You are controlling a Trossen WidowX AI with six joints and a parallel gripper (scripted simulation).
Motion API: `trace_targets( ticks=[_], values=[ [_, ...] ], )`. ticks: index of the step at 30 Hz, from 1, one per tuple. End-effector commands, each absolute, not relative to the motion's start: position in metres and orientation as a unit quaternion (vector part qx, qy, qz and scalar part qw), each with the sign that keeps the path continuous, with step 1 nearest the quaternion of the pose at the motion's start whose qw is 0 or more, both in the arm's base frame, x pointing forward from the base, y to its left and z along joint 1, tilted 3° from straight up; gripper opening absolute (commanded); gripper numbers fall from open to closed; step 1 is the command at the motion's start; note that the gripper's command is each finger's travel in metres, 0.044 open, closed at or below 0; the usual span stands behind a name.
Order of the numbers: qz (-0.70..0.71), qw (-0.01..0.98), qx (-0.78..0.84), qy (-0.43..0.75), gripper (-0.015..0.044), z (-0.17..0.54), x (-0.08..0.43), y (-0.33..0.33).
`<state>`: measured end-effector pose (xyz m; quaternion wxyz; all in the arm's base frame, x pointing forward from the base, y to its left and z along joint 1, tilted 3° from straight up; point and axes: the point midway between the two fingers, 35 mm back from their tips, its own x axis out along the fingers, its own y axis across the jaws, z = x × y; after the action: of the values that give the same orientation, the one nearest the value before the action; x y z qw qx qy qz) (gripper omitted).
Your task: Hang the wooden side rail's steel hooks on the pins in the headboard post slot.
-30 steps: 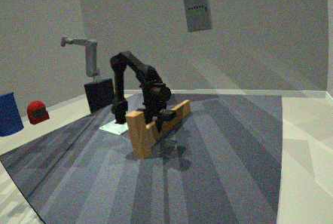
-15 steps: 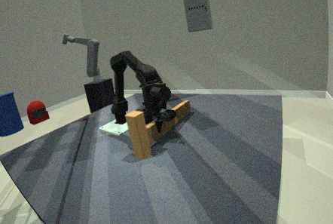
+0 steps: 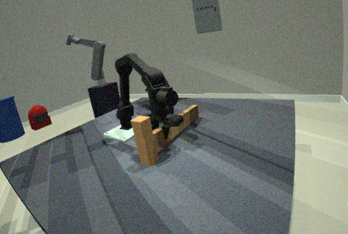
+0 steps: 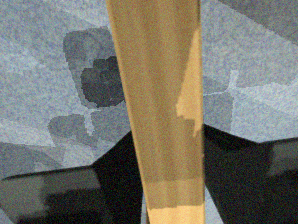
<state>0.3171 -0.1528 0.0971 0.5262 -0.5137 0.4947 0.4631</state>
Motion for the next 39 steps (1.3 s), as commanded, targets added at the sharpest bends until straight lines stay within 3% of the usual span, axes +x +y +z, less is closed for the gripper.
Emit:
trace_targets(
  ticks=[1, 39],
  values=[
    [0.463, 0.526, -0.518, 0.492, 0.0, 0.0983, 0.3179, -0.154],
    [0.463, 0.526, -0.518, 0.492, 0.0, 0.1007, 0.318, -0.1577]
  ],
)
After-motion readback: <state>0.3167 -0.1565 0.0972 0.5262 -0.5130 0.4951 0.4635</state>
